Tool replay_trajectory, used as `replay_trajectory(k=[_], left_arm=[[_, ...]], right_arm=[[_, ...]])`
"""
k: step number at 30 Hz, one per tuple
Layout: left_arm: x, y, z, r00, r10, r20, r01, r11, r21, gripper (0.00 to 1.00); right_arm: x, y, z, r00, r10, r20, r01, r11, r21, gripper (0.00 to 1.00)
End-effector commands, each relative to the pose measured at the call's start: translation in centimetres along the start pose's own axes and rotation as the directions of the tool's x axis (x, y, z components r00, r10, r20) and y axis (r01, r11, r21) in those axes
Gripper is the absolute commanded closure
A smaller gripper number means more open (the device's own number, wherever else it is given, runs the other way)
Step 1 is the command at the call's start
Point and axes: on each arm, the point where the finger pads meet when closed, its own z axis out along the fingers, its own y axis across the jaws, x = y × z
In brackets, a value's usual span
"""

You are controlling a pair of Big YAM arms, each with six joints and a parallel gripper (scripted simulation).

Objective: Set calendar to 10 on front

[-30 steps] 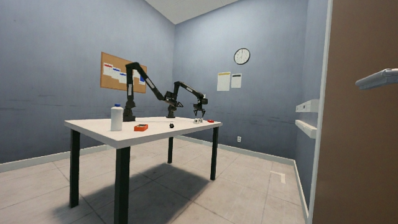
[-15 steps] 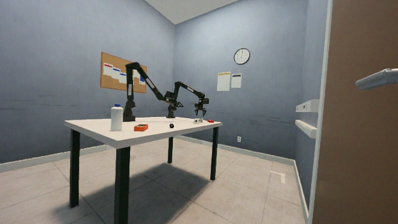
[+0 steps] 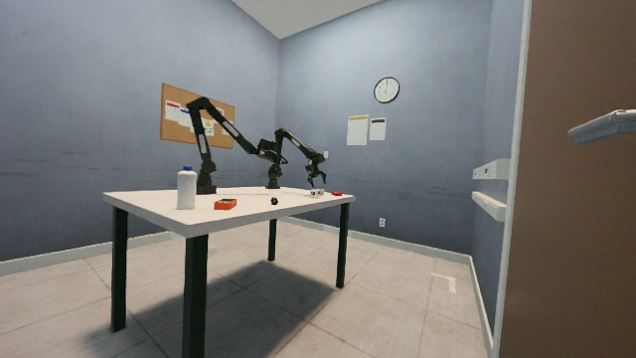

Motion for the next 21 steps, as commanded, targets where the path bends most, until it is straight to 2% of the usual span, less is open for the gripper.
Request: replay_trajectory(k=[1, 2, 3, 11, 13, 15, 17, 18, 21], left_arm=[[0.7, 0.8, -0.4, 0.991, -0.125, 0.043, 0.131, 0.975, -0.18, 0.0], [0.7, 0.6, -0.5, 0.989, -0.139, 0.057, 0.149, 0.964, -0.219, 0.0], [0.3, 0.3, -0.7, 0.986, -0.147, 0.074, 0.161, 0.953, -0.255, 0.0], [1.7, -1.8, -3.0, 0.947, -0.241, 0.213, 0.317, 0.812, -0.489, 0.0], [1.7, -1.8, -3.0, 0.947, -0.241, 0.213, 0.317, 0.812, -0.489, 0.0], [2.2, -2.7, -2.9, 0.939, -0.254, 0.232, 0.34, 0.787, -0.515, 0.0], [4.3, -1.7, -3.3, 0.946, -0.242, 0.215, 0.322, 0.764, -0.56, 0.0], [4.7, -2.5, -2.2, 0.95, -0.229, 0.211, 0.309, 0.775, -0.551, 0.0], [2.6, -5.5, -1.1, 0.951, -0.197, 0.239, 0.295, 0.813, -0.502, 0.0]], right_arm=[[0.7, 0.8, -1.3, 1.0, -0.006, -0.025, 0.006, 1.0, -0.015, 0.0], [0.7, 0.8, -1.4, 1.0, -0.007, -0.025, 0.006, 1.0, -0.016, 0.0], [-0.5, 0.8, -1.2, 1.0, -0.006, -0.005, 0.006, 1.0, -0.016, 0.0], [-0.2, 0.7, -1.0, 1.0, -0.006, -0.011, 0.005, 1.0, -0.013, 0.0], [-0.2, 0.7, -1.0, 1.0, -0.006, -0.011, 0.005, 1.0, -0.013, 0.0], [-0.2, 0.7, -1.0, 1.0, -0.006, -0.011, 0.005, 1.0, -0.013, 0.0], [-0.2, 0.7, -1.1, 1.0, -0.006, -0.011, 0.005, 1.0, -0.013, 0.0], [-0.2, 0.7, -1.1, 1.0, -0.006, -0.011, 0.005, 1.0, -0.013, 0.0], [-0.2, 0.7, -1.1, 1.0, -0.006, -0.011, 0.005, 1.0, -0.013, 0.0]])
